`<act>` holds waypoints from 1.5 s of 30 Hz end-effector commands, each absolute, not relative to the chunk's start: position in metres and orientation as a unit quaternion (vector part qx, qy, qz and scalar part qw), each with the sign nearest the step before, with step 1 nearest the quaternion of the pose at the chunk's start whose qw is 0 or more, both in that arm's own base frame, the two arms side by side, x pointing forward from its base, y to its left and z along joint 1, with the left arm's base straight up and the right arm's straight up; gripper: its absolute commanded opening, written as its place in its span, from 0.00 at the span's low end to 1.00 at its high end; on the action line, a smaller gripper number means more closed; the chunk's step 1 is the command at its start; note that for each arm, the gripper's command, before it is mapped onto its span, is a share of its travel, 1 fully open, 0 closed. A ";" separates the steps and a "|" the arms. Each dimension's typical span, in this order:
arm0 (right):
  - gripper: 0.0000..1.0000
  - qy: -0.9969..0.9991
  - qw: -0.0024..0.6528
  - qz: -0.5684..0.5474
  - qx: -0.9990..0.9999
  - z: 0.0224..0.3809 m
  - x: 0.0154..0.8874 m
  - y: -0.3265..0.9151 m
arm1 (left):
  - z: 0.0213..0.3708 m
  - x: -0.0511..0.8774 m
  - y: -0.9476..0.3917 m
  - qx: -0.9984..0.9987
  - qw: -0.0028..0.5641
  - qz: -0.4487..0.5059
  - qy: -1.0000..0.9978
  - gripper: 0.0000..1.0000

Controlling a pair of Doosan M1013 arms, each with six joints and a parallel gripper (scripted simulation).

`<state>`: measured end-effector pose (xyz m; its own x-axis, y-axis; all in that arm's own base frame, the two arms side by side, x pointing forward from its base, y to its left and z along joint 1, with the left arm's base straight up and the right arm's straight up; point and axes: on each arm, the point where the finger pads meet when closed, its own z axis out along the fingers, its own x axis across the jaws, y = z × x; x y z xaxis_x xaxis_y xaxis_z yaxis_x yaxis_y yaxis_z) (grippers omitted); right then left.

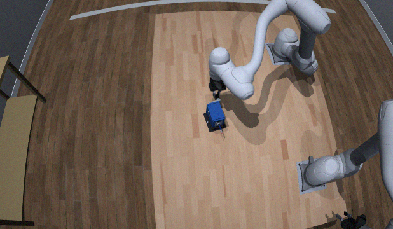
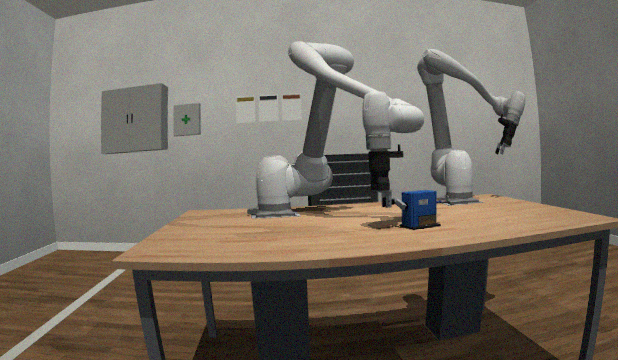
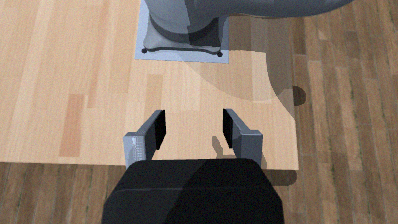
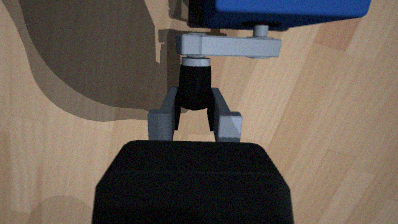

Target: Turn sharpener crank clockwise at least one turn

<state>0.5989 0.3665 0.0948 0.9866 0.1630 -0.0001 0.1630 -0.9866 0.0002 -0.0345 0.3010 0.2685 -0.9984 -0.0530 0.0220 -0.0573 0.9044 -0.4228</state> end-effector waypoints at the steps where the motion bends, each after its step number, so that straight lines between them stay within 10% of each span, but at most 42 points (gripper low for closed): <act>1: 0.00 0.082 0.000 0.001 0.997 0.096 0.599 0.367 | 0.269 -0.035 0.301 0.028 0.005 0.216 -0.976 1.00; 45: 0.00 0.082 0.000 0.001 0.997 0.121 0.617 0.370 | 0.269 -0.035 0.301 0.028 0.005 0.216 -0.976 1.00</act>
<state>0.6151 0.3692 0.1188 0.9866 0.1629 -0.0001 0.1629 -0.9866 0.0002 -0.0345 0.3010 0.2685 -0.9984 -0.0530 0.0220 -0.0573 0.9044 -0.4228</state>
